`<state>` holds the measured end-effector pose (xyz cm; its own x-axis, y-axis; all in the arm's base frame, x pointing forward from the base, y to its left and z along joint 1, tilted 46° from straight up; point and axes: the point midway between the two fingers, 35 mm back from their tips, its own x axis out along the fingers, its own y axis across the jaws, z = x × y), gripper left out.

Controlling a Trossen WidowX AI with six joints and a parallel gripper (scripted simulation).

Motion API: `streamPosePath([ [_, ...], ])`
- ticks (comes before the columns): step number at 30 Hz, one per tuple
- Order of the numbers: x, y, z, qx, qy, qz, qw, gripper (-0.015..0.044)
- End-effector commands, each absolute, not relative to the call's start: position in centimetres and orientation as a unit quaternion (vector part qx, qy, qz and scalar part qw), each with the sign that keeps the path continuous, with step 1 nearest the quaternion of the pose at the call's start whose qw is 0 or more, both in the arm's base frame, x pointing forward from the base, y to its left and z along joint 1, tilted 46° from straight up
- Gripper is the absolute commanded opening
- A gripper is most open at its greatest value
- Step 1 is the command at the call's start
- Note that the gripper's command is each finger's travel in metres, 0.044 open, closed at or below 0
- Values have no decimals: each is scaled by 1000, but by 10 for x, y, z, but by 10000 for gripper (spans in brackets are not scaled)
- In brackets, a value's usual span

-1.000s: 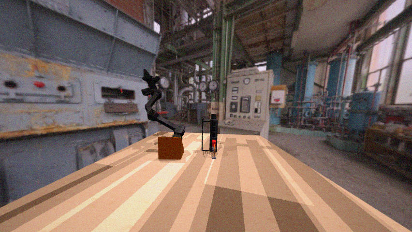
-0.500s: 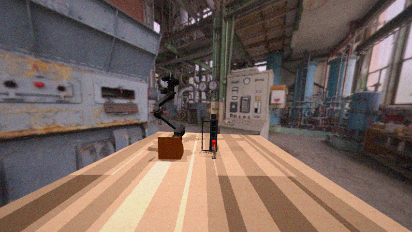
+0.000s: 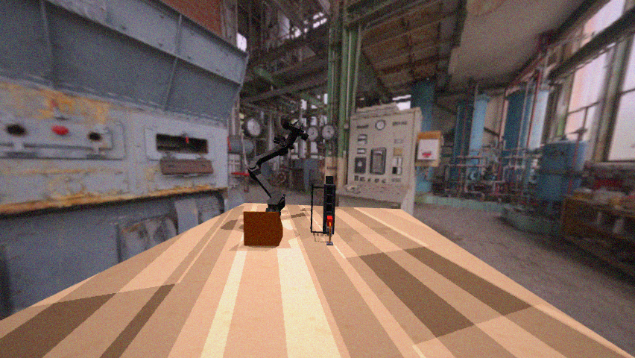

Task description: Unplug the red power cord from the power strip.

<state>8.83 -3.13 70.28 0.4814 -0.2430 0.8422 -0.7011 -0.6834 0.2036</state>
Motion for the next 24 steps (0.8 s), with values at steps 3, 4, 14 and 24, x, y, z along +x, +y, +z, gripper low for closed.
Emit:
streamPosePath([
  [3, 180, 1, 670, 814, -246, 324, 416, 160],
  [4, 193, 5, 663, 812, -237, 309, 436, 160],
  [14, 317, 29, 570, 770, -122, 155, 606, 160],
  [24, 409, 31, 429, 702, 56, 5, 710, 160],
])
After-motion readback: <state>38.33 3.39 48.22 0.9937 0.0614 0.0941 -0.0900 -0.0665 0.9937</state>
